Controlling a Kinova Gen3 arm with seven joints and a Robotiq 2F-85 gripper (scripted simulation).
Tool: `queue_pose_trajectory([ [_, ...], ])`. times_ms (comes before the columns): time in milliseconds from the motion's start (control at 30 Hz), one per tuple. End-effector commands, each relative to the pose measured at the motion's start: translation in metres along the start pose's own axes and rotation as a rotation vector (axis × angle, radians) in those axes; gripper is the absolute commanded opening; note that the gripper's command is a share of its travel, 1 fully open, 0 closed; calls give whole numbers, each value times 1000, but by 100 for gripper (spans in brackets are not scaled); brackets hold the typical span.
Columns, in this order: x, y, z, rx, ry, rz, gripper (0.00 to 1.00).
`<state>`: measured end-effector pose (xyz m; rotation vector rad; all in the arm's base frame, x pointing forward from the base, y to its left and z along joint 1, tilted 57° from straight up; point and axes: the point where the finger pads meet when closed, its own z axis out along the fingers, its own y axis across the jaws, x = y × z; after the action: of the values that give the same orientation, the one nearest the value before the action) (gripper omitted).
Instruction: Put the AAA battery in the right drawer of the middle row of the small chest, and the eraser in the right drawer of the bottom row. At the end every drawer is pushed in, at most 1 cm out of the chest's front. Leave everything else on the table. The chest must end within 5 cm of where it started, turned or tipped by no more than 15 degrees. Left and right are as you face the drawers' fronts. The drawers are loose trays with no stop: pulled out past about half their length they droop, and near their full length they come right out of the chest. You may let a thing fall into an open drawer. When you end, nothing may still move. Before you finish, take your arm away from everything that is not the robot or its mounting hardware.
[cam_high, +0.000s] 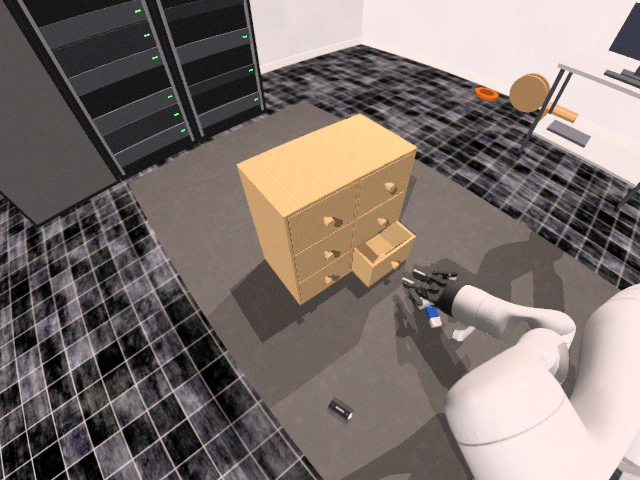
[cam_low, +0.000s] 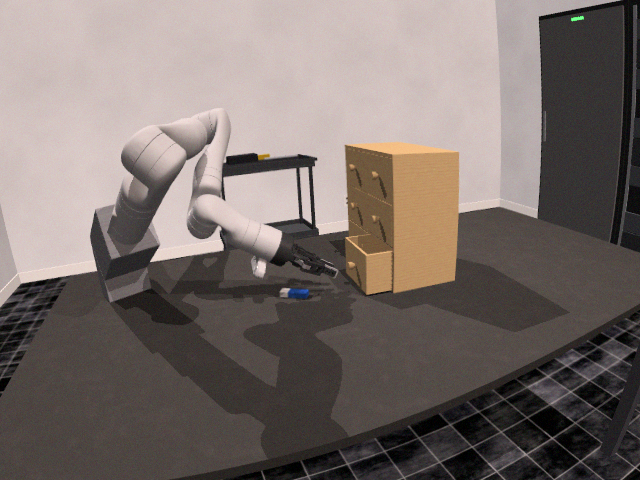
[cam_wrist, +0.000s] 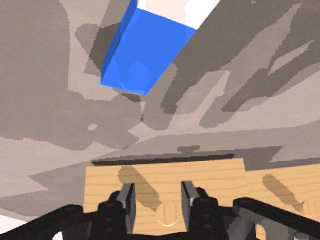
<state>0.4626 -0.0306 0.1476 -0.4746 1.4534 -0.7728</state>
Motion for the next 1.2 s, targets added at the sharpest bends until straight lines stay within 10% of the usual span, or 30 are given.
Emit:
queue_pose_trajectory([
  [0,-1,3,-8,-10,-13,-7,33],
  [1167,0,14,-9,-20,-11,-7,33],
])
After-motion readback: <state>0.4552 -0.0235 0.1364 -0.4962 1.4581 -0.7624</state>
